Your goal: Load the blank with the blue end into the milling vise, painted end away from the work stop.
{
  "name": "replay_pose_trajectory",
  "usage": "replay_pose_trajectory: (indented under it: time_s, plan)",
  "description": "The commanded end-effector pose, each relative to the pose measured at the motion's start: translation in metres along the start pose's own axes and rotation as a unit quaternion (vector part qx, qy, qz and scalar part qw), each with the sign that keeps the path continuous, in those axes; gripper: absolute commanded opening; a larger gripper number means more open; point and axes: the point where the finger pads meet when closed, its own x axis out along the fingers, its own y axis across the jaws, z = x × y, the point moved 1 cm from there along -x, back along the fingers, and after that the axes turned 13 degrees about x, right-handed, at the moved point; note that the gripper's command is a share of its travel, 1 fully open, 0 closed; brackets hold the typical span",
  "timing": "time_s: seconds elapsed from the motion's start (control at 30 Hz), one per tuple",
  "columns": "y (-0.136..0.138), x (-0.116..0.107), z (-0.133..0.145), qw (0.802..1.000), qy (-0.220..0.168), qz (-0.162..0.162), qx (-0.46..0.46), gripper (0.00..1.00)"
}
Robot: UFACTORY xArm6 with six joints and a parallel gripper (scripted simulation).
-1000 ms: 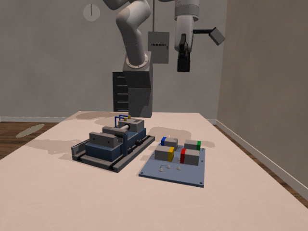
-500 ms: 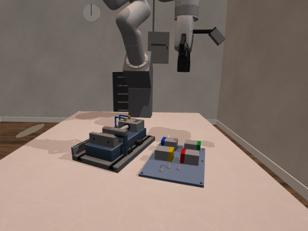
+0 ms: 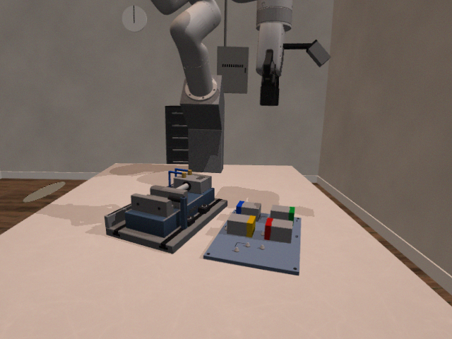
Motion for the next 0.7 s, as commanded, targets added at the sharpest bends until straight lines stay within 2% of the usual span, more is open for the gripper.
replay_pose_trajectory:
  time_s: [0.0,0.3,0.67]
  plan:
    - [0.001,-0.001,-0.001,1.000,0.001,0.000,0.001,0.79]
    - [0.001,-0.001,-0.001,1.000,0.001,0.000,0.001,0.79]
    - [-0.008,0.047,0.013,1.000,0.001,0.000,0.000,0.79]
